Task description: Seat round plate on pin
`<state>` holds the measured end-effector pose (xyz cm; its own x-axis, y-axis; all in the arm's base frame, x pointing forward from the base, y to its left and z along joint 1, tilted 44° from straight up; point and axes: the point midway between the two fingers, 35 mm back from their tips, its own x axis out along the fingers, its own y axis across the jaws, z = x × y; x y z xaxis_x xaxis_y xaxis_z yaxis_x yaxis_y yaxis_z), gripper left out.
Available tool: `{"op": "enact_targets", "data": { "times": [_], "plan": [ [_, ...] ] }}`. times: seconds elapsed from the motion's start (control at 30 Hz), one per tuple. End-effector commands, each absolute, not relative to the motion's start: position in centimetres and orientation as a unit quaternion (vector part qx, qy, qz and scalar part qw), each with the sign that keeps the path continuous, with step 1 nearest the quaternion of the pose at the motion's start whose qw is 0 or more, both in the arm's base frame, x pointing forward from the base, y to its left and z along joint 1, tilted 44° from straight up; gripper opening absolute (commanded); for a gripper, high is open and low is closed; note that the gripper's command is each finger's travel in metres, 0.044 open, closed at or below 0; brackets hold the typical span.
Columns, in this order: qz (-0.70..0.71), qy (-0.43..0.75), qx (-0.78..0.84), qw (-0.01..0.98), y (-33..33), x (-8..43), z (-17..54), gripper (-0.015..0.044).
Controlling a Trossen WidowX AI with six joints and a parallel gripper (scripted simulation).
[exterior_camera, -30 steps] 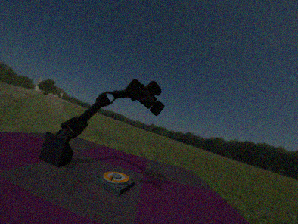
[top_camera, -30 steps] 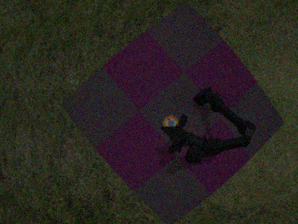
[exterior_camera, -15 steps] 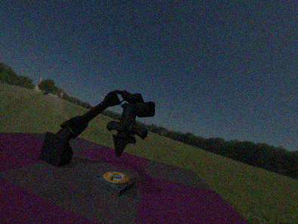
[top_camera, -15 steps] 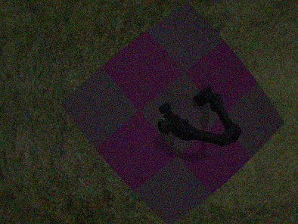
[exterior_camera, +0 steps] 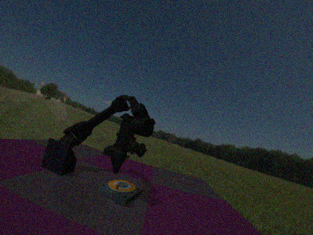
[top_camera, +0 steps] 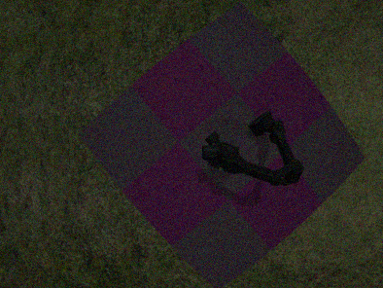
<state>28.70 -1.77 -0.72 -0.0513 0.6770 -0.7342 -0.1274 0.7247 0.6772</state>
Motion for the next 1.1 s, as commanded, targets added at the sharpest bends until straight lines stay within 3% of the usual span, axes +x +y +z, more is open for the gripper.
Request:
{"op": "enact_targets", "data": {
  "times": [0.0, 1.07],
  "plan": [
    [0.309, 0.659, 0.215, 0.652, -0.3, 28.5, -2.2, 0.0000],
    [0.310, 0.658, 0.215, 0.652, 1.0, 31.1, -4.3, 0.0000]
  ]
}}
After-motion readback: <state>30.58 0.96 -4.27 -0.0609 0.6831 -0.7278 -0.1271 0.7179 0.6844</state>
